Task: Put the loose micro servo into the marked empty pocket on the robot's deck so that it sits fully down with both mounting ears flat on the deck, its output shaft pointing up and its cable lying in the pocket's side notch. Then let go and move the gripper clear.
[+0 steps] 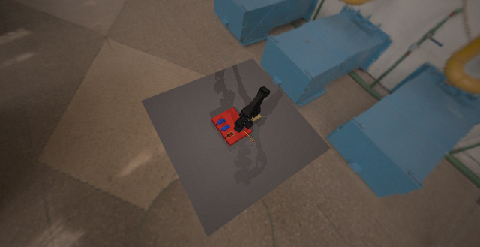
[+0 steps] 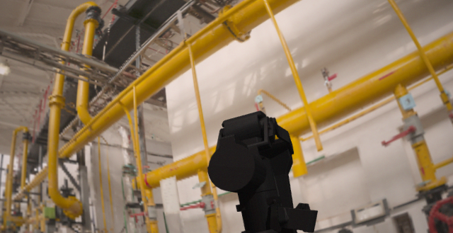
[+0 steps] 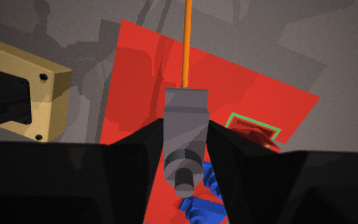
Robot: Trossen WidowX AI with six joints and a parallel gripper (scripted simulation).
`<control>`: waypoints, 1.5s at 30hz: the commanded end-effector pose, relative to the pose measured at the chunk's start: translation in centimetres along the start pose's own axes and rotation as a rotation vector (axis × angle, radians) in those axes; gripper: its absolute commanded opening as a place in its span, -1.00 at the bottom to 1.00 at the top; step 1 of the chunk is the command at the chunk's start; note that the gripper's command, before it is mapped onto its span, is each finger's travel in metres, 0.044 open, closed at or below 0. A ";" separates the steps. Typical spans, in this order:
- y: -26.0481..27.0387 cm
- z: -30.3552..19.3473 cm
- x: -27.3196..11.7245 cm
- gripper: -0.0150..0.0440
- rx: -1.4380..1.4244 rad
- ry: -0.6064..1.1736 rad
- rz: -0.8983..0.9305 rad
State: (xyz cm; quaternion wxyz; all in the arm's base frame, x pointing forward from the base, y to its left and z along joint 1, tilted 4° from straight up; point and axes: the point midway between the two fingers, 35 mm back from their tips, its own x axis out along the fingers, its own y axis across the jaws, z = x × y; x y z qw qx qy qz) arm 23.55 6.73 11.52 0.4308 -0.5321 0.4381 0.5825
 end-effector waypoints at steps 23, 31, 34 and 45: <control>0.1 -2.1 -0.2 -0.49 0.387 0.001 -0.011; 0.1 -2.1 -0.2 -0.49 0.661 0.000 -0.011; 0.1 -2.1 -0.2 -0.49 0.764 -0.001 -0.011; 0.1 -2.1 -0.2 -0.49 1.141 -0.003 -0.011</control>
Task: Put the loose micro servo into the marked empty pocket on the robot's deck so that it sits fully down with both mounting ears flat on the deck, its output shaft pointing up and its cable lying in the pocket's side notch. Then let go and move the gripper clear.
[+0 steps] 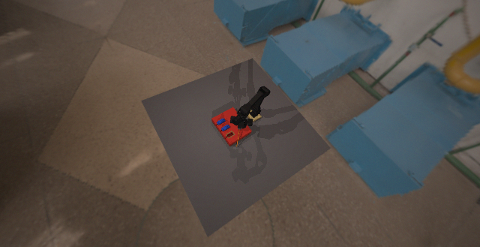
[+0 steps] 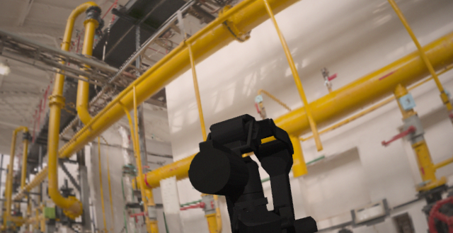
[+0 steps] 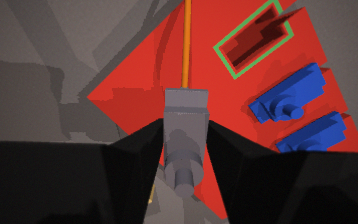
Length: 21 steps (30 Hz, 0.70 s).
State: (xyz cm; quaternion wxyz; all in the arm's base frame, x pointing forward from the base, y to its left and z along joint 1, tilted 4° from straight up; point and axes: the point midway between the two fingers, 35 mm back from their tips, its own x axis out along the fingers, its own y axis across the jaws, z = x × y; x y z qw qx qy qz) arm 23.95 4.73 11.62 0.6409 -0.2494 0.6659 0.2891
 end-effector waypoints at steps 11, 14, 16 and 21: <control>-0.1 0.0 0.0 -0.49 0.482 0.000 -0.004; -0.1 0.0 0.0 -0.49 0.585 -0.001 -0.004; -0.1 0.0 0.0 -0.49 0.653 -0.001 -0.004; 0.0 0.0 0.0 -0.49 0.818 -0.001 -0.004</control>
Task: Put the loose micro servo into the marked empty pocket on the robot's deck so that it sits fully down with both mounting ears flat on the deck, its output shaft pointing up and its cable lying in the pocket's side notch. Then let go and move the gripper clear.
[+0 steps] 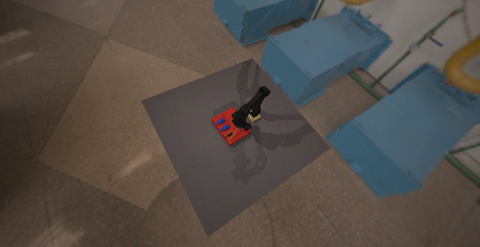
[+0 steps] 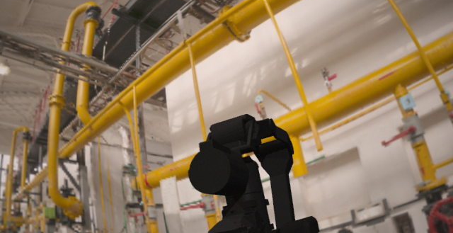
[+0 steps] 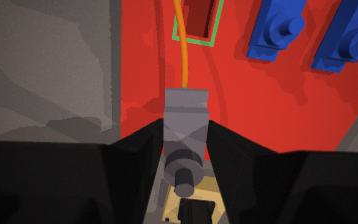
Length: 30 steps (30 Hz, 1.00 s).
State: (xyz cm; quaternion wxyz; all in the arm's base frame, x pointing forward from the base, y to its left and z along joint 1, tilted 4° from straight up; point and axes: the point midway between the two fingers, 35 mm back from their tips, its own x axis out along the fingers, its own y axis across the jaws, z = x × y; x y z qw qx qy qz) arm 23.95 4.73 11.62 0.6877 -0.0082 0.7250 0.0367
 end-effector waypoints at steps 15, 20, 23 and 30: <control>-0.4 2.6 -0.1 -0.49 0.123 -0.004 -0.004; -0.6 4.7 -0.1 -0.49 0.123 -0.006 -0.004; -0.8 5.9 -0.2 -0.49 0.123 -0.007 -0.004; -1.1 8.5 -0.2 -0.49 0.122 -0.008 -0.004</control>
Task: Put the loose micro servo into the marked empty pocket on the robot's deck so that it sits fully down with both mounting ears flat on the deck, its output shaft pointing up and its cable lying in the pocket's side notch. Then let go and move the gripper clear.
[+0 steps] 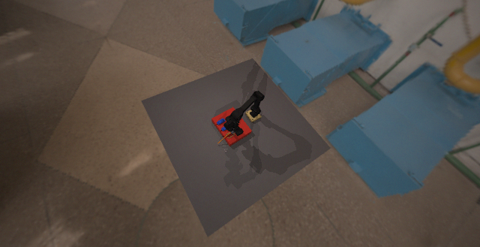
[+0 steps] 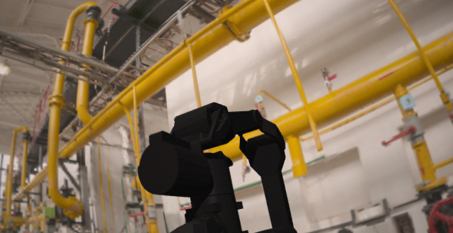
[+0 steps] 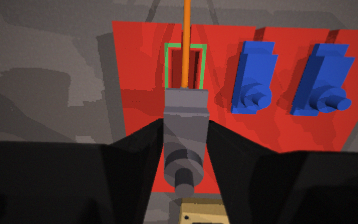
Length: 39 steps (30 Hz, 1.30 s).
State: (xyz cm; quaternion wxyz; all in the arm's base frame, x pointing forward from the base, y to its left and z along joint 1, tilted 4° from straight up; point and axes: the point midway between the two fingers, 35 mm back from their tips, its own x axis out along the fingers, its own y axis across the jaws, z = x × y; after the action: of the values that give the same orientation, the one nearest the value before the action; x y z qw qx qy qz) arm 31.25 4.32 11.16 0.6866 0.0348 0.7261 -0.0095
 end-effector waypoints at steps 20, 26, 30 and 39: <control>-0.1 3.6 1.0 -0.49 -0.004 -0.011 -0.002; -0.1 3.6 1.7 -0.49 -0.004 -0.011 -0.002; -0.1 3.6 1.7 -0.49 -0.004 -0.011 -0.002; -0.1 3.6 1.8 -0.49 -0.004 -0.011 -0.002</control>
State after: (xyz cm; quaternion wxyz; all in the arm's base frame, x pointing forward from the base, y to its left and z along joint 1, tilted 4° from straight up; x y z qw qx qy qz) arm 34.69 4.13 9.21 0.6896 0.0348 0.7233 -0.0092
